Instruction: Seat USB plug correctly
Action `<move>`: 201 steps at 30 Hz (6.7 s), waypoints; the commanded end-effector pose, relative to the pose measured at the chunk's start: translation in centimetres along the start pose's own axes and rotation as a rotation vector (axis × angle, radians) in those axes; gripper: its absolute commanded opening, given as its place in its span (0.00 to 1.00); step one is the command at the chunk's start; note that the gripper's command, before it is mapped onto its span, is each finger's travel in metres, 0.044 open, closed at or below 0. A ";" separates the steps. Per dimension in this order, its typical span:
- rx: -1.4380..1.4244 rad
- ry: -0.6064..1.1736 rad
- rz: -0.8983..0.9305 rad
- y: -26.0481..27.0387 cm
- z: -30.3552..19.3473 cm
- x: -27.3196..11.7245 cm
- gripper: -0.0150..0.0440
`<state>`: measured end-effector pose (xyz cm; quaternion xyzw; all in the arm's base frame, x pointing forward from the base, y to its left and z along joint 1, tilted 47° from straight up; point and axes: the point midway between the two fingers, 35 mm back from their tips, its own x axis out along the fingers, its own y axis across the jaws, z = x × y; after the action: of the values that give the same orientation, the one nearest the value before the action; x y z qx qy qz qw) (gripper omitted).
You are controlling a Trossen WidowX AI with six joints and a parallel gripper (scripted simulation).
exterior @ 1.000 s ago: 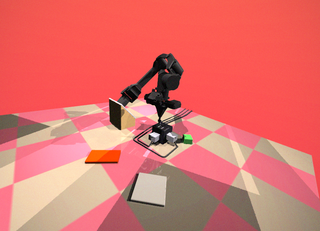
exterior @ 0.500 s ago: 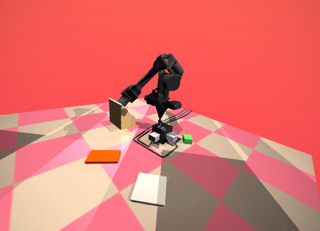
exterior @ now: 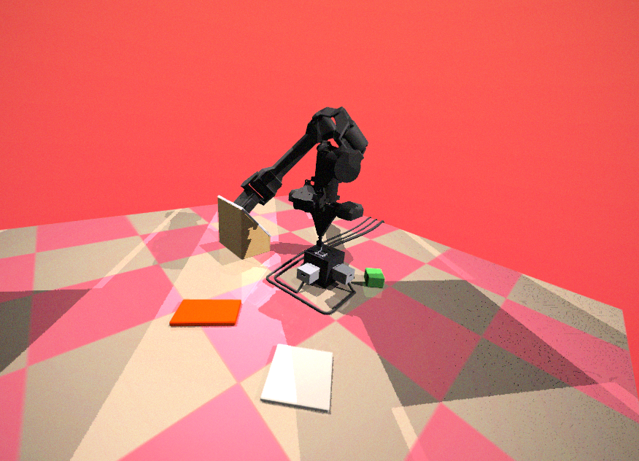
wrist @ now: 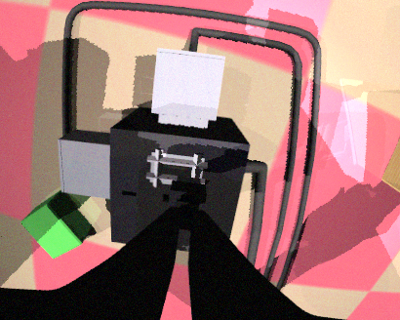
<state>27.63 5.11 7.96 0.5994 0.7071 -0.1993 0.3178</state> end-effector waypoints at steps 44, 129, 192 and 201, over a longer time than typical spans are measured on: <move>-0.012 0.002 0.005 0.7 0.1 0.5 0.25; -0.012 0.003 0.005 0.7 0.1 1.6 0.25; -0.012 0.003 0.005 0.7 0.1 2.2 0.25; -0.012 0.003 0.005 0.7 0.1 2.2 0.25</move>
<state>28.19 6.42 6.47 0.6007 0.7051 -0.1953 0.3221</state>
